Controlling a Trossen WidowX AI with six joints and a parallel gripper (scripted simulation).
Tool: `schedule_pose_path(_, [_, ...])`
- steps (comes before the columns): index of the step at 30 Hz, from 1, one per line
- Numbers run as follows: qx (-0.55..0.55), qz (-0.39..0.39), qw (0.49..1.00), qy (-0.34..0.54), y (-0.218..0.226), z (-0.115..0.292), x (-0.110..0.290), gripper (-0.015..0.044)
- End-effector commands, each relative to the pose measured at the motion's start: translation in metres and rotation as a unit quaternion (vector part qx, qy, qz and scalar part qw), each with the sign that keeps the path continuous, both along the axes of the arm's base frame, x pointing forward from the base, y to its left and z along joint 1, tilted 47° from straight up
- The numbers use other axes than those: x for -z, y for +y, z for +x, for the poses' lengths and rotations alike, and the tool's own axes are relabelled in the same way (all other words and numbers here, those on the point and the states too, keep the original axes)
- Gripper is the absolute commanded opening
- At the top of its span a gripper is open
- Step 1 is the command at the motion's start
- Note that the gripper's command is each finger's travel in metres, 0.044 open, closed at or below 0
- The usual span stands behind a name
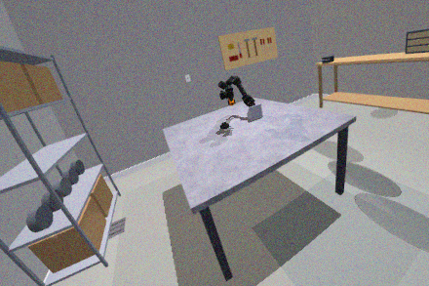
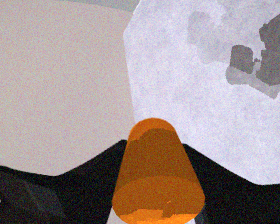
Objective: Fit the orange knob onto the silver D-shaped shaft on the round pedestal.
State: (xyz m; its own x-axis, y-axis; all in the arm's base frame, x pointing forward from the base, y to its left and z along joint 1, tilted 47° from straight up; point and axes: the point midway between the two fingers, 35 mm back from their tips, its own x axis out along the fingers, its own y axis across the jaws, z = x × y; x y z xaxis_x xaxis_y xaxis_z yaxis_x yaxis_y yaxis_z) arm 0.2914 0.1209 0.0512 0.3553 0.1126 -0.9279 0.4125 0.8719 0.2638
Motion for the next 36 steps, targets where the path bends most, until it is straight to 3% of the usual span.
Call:
schedule_pose_path(1, [0.000, 0.001, 1.000, -0.001, 0.001, 0.001, -0.001, 0.0000])
schedule_pose_path(13, [0.004, -0.017, 1.000, 0.007, -0.004, 0.000, 0.006, 0.0000])
schedule_pose_path(36, [0.071, -0.222, 0.964, 0.126, -0.023, 0.001, 0.042, 0.0000])
